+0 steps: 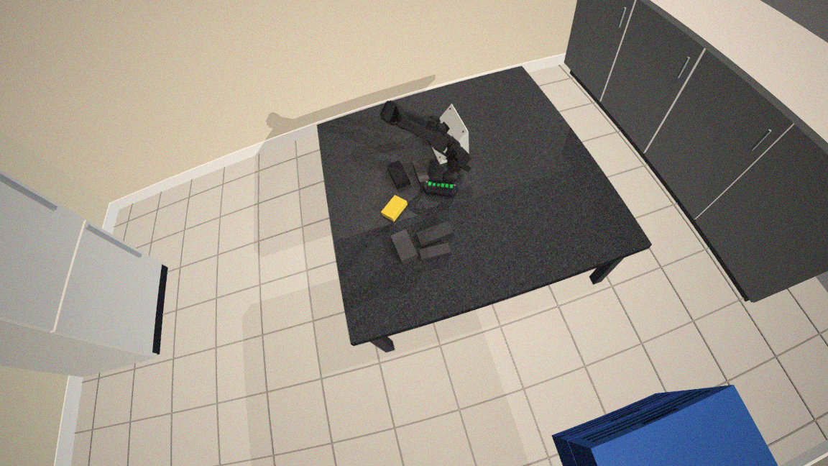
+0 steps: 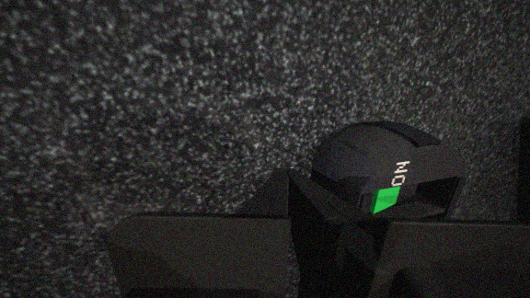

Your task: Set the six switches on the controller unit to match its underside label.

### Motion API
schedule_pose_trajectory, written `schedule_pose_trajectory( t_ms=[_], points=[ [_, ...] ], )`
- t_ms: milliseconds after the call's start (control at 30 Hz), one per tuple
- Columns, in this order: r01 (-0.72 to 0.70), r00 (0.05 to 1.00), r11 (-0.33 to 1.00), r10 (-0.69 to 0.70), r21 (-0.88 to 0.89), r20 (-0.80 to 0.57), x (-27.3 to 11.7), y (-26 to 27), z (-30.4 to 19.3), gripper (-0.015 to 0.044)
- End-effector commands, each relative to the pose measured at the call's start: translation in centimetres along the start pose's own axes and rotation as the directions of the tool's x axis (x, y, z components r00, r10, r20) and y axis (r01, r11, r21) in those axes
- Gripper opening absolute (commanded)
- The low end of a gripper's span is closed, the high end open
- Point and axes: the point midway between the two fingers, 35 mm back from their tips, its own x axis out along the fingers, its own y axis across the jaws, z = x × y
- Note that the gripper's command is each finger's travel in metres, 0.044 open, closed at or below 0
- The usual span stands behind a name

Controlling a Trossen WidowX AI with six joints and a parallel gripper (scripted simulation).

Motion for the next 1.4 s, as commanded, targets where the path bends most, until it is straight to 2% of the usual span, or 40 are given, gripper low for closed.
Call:
schedule_pose_trajectory(
  t_ms=[0, 1367],
  points=[
    [-0.003, 1.000, 1.000, 0.003, -0.011, -0.005, 0.7, 0.5, -0.2, 0.0000],
    [-0.002, 1.000, 1.000, 0.002, -0.011, -0.006, 1.3, -0.8, -0.2, 0.0000]
  ],
)
